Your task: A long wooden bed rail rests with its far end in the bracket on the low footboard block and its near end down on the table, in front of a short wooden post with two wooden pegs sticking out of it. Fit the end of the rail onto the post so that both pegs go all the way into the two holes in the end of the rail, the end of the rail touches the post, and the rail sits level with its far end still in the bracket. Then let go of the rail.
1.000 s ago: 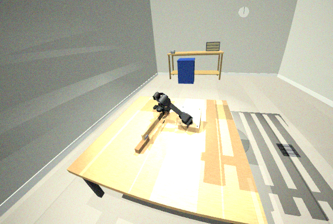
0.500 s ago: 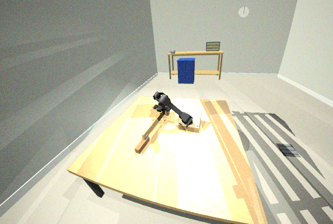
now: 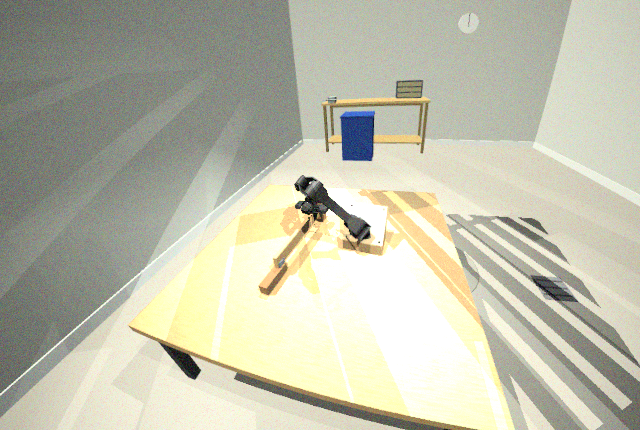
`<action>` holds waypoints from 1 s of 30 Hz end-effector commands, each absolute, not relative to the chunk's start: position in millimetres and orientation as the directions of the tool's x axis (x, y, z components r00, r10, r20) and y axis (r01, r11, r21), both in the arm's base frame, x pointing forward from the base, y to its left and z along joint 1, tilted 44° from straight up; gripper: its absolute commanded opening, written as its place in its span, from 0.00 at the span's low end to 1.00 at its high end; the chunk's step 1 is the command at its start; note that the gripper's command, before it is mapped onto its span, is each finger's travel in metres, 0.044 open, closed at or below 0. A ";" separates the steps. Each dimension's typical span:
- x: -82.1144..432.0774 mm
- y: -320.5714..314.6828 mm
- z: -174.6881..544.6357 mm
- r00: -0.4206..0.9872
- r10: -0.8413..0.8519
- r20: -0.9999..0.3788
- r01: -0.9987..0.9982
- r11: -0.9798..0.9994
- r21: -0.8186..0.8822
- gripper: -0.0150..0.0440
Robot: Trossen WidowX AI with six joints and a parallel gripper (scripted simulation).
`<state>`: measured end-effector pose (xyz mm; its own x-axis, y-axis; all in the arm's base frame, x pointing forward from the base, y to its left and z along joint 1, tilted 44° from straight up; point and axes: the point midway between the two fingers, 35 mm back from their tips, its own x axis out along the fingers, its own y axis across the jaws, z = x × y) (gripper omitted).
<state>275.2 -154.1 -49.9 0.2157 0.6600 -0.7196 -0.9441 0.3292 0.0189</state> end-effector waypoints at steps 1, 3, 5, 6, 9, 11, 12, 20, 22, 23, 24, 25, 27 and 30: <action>275.4 -158.9 -50.4 0.222 0.653 -0.724 -0.943 0.333 0.011 0.25; 275.2 -159.3 -50.9 0.222 0.653 -0.724 -0.943 0.333 0.011 0.25; 275.2 -159.5 -51.3 0.222 0.653 -0.724 -0.943 0.333 0.011 0.25; 275.1 -159.5 -51.4 0.222 0.653 -0.724 -0.943 0.333 0.011 0.25; 275.1 -159.7 -51.7 0.222 0.653 -0.724 -0.943 0.333 0.011 0.25; 275.0 -159.9 -51.9 0.222 0.653 -0.724 -0.943 0.333 0.011 0.25; 275.0 -160.0 -52.0 0.222 0.653 -0.724 -0.943 0.333 0.011 0.25; 274.4 -161.6 -53.6 0.222 0.653 -0.724 -0.943 0.333 0.011 0.25; 274.2 -162.1 -53.9 0.222 0.653 -0.724 -0.943 0.333 0.011 0.25; 274.1 -162.3 -54.1 0.222 0.653 -0.724 -0.943 0.333 0.011 0.25; 274.1 -162.5 -54.3 0.222 0.653 -0.724 -0.943 0.333 0.011 0.25; 274.0 -162.7 -54.5 0.222 0.653 -0.724 -0.943 0.333 0.011 0.25; 273.8 -163.2 -55.0 0.222 0.653 -0.724 -0.943 0.333 0.011 0.25; 273.6 -163.8 -55.6 0.222 0.653 -0.724 -0.943 0.333 0.011 0.25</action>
<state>273.4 -159.3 -55.3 0.2165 0.6601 -0.7193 -0.9439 0.3298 0.0186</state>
